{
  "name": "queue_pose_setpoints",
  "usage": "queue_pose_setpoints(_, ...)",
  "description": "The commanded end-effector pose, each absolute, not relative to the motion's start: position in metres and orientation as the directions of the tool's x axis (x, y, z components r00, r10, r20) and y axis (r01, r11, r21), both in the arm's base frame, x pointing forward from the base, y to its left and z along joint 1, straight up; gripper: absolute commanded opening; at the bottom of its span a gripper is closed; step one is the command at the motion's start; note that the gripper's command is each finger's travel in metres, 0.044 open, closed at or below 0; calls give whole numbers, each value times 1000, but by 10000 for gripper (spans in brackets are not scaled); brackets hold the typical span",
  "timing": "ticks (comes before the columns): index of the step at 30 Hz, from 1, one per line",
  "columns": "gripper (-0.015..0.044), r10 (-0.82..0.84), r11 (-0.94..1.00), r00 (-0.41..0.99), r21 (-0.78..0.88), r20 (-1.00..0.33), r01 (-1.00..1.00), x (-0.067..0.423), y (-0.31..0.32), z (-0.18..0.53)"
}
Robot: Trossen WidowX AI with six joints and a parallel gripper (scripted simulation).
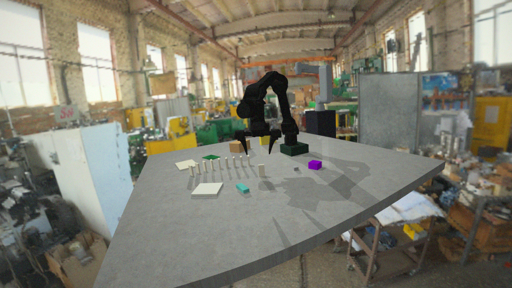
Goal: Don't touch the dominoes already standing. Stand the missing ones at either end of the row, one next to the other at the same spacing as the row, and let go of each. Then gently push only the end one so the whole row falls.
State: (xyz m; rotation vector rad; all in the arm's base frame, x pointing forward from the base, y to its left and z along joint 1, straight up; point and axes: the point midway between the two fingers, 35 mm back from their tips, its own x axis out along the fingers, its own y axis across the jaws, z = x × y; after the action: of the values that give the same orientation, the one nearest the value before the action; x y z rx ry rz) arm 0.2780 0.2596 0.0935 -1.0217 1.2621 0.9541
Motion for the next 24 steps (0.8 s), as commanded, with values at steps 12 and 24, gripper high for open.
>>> queue_pose_setpoints(12,440,29,235,19,-12,-999,-972,273,261,51)
queue_pose_setpoints(24,440,28,235,19,-12,-999,-972,273,261,26)
